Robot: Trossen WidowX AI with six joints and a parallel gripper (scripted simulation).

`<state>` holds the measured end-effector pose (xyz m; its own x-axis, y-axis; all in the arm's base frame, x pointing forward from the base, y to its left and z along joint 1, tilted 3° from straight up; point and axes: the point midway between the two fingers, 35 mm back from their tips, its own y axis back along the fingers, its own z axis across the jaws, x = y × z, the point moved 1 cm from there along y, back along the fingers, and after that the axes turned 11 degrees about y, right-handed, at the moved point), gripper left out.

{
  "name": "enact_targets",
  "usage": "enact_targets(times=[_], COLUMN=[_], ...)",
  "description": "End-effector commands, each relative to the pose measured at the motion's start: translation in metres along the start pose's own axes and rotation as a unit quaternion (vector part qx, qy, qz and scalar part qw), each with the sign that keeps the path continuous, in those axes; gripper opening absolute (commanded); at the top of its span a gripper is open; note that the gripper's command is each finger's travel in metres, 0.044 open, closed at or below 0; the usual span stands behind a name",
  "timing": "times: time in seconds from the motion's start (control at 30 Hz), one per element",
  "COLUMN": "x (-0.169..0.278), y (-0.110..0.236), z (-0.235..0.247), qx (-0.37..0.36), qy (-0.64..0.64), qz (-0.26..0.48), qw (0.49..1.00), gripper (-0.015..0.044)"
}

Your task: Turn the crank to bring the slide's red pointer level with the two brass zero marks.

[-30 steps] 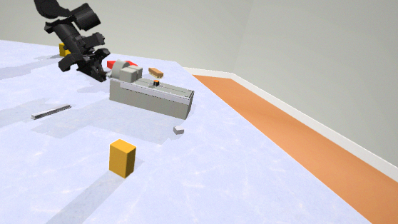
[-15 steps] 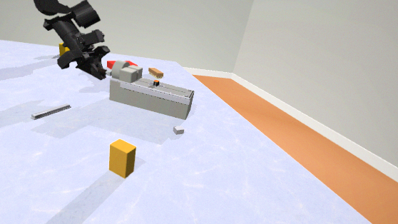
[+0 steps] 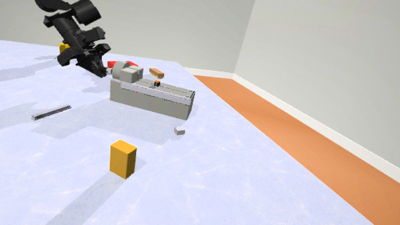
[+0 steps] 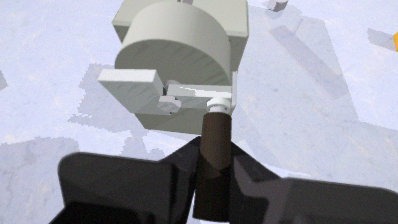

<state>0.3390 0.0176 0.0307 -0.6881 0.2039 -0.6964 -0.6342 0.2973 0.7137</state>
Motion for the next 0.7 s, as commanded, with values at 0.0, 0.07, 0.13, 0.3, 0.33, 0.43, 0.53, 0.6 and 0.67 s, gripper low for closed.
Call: enact_targets(times=[0.0, 0.07, 0.13, 0.3, 0.33, 0.43, 0.53, 0.6, 0.67], x=[-0.0036, -0.0046, -0.0055, -0.0079, -0.0084, -0.0098, -0.0113, -0.0122, -0.0132], y=[0.0038, 0.0047, 0.0056, 0.0079, 0.0083, 0.0096, 0.0108, 0.0117, 0.0125], z=[-0.0001, 0.0002, 0.0004, 0.0013, 0.0016, 0.0023, 0.0032, 0.0038, 0.0045], qx=[0.0, 0.0, 0.0, 0.0, 0.0, 0.0, 0.0, 0.0, 0.0], qy=[0.002, 0.002, 0.002, 0.001, 0.001, 0.001, 0.001, 0.001, 0.001], qz=[-0.003, -0.003, -0.003, -0.003, -0.003, -0.003, -0.003, -0.003, -0.003], qw=[1.0, 1.0, 1.0, 1.0, 1.0, 1.0, 1.0, 1.0, 1.0], gripper=[0.0, 0.0, 0.0, 0.0, 0.0, 0.0, 0.0, 0.0, 0.0])
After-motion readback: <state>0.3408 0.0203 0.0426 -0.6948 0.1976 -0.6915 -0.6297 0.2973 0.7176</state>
